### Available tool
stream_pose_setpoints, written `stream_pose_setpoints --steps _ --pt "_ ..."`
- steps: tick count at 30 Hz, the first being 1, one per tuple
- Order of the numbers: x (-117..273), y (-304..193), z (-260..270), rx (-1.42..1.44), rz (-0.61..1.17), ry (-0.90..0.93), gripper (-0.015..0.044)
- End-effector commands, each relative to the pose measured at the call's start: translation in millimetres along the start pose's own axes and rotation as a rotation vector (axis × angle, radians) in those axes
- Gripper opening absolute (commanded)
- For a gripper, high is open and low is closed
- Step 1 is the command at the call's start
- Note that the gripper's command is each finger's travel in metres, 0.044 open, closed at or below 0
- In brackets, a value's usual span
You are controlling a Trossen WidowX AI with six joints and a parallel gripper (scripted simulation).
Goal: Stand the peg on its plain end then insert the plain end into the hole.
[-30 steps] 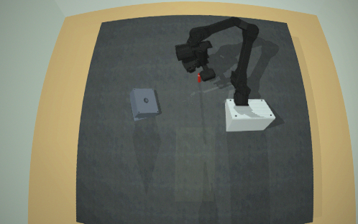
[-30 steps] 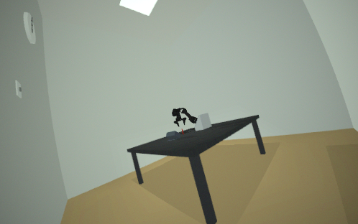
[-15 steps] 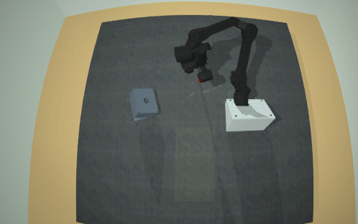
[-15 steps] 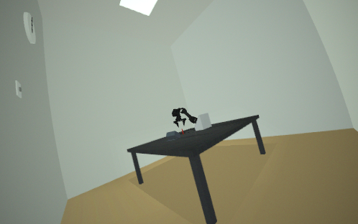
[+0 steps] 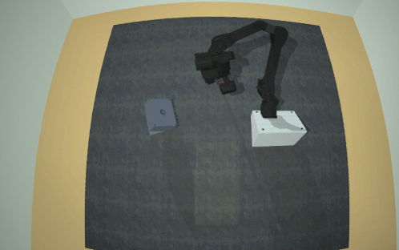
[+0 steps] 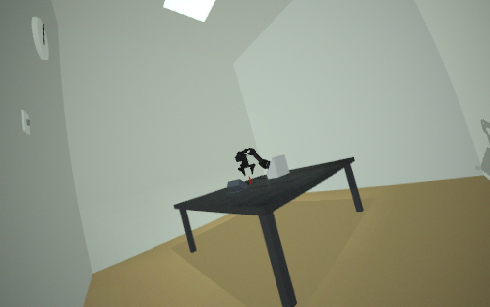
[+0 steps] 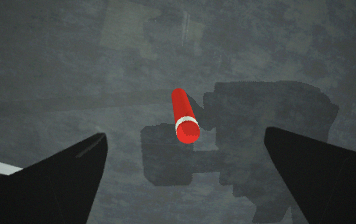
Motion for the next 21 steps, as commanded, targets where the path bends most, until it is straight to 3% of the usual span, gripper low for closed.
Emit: stream_pose_setpoints --steps 1,21 --pt "-7.2 -0.2 -0.2 0.004 0.002 -0.003 0.044" --pt "-39.6 -0.6 -1.0 0.004 0.001 -0.006 0.044"
Point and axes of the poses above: the point midway between the two fingers, 35 mm back from their tips, its own x axis back along the fingers, its own z axis across the jaws, y = z × x, the point moved 3 cm from there along x, back along the fingers, and after that the axes turned 13 degrees about -x, right-handed, at the moved point
